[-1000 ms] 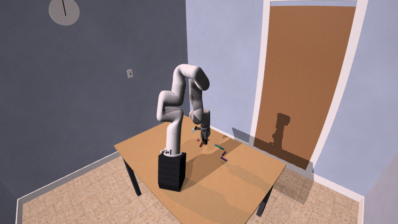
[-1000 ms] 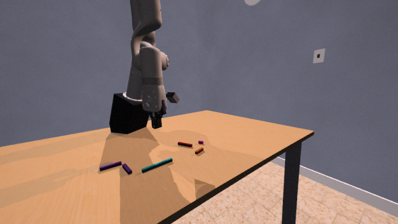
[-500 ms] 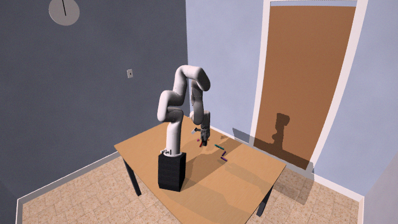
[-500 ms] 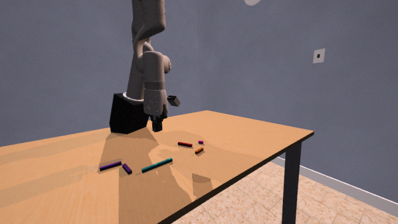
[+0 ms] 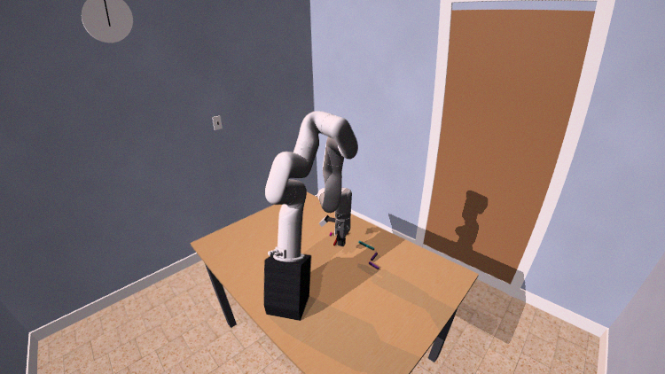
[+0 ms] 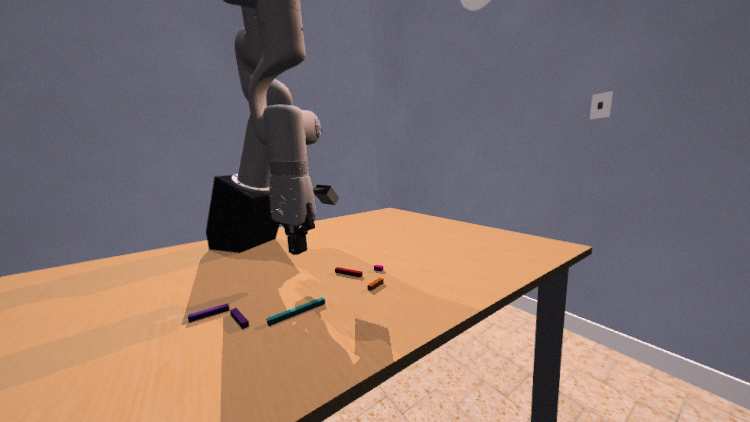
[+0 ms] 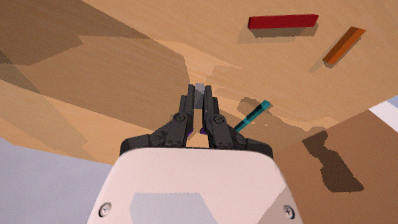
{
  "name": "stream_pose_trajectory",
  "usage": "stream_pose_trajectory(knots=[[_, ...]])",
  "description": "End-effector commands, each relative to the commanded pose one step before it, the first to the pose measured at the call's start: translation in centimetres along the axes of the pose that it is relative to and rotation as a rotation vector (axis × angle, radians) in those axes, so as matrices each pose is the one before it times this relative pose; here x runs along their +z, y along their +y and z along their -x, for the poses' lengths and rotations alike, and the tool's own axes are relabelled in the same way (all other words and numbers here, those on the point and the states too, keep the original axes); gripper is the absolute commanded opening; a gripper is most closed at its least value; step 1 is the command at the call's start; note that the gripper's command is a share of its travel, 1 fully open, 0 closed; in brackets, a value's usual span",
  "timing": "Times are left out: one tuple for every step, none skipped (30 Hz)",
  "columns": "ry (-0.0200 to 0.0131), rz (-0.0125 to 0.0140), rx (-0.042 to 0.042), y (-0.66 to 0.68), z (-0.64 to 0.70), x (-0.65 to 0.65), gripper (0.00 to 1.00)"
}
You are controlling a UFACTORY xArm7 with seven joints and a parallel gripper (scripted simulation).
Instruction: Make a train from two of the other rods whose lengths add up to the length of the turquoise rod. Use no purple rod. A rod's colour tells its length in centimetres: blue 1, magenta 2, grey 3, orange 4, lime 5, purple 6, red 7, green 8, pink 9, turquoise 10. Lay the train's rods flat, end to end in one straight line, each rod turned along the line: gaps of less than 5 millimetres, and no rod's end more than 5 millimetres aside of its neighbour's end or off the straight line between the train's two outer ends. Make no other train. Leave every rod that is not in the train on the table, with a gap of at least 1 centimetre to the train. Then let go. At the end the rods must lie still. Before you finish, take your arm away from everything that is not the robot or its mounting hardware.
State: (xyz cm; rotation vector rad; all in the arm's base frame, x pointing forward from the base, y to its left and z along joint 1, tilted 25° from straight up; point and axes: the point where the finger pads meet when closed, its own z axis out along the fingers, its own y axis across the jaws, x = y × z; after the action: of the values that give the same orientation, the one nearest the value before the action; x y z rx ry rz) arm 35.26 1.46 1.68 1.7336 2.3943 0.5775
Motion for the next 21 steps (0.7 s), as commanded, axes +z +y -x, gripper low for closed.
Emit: stream_pose_trajectory(knots=[[-0.02457,0.04496,-0.00174,0.687,0.736,4.106,0.04],[-0.00002,-0.00004,-0.00001,-0.002,0.001,0.163,0.04],[0.0,0.0,0.0,0.0,0.0,0.0,0.04],[0.0,0.0,0.0,0.0,0.0,0.0,0.04],[0.0,-0.00001,0.0,0.0,0.001,0.163,0.04],[0.00002,0.00004,0.00001,0.002,0.001,0.131,0.04],[-0.00001,-0.00003,-0.00001,-0.001,0.001,0.097,0.04],[-0.00002,-0.00004,-0.00001,-0.002,0.001,0.067,0.04],[-0.00002,-0.00004,-0.00001,-0.002,0.0,0.041,0.04],[-0.00001,-0.00002,-0.00001,-0.001,0.0,0.021,0.04],[0.0,-0.00001,0.0,0.0,0.0,0.007,0.04],[0.0,0.0,0.0,0.0,0.0,0.001,0.04],[0.0,0.0,0.0,0.0,0.0,0.0,0.04],[0.0,0.0,0.0,0.0,0.0,0.0,0.04],[0.0,0.0,0.0,0.0,0.0,0.0,0.04],[0.0,0.0,0.0,0.0,0.0,0.0,0.04],[0.0,0.0,0.0,0.0,0.0,0.0,0.04],[0.0,0.0,0.0,0.0,0.0,0.0,0.04],[0.0,0.0,0.0,0.0,0.0,0.0,0.04],[0.0,0.0,0.0,0.0,0.0,0.0,0.04],[0.0,0.0,0.0,0.0,0.0,0.0,0.04]])
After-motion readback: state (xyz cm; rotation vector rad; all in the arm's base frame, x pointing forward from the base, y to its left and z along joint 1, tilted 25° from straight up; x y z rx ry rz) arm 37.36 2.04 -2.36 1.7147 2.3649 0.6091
